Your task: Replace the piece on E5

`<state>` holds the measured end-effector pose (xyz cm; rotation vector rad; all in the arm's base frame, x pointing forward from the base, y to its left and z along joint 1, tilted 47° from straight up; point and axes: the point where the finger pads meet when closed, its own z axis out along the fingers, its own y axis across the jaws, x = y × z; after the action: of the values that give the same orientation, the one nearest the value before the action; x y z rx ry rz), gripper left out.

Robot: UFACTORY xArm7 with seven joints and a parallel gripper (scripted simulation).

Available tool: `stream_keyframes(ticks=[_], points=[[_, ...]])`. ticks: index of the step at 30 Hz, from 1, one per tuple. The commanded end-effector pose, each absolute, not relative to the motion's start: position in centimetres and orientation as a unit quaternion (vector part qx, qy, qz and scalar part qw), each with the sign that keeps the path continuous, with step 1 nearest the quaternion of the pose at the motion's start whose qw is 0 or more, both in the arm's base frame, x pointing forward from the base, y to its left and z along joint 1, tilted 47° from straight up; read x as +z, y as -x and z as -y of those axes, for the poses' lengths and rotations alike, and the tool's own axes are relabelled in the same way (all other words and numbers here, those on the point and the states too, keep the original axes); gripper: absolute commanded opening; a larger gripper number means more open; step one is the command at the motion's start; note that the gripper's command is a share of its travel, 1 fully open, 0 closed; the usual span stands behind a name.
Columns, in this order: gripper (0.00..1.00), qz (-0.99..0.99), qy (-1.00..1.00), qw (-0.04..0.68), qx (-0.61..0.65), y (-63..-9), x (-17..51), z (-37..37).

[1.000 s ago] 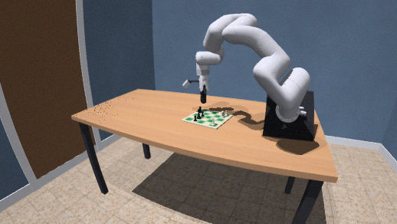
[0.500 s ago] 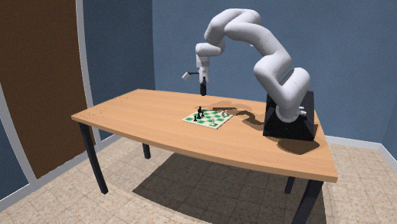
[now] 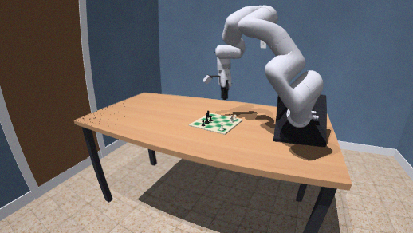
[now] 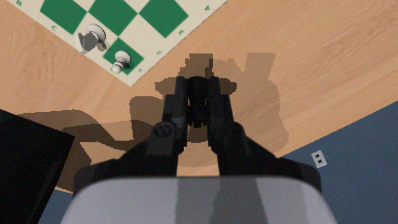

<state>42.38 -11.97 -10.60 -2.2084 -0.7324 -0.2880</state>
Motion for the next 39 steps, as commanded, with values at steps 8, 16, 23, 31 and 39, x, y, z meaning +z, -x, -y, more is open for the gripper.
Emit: stream_keyframes(ticks=[8, 16, 23, 31, 39], points=[[0.0, 0.324, 0.857, 0.376, -0.137, -36.9, -11.6, 12.9], [0.0, 0.324, 0.857, 0.376, -0.137, -36.9, -11.7, 12.9], [0.0, 0.324, 0.857, 0.376, -0.137, -36.9, -12.3, 12.2], [0.0, 0.324, 0.857, 0.376, -0.137, -36.9, -13.8, 10.6], [0.0, 0.324, 0.857, 0.376, -0.137, -36.9, -16.5, 7.7]])
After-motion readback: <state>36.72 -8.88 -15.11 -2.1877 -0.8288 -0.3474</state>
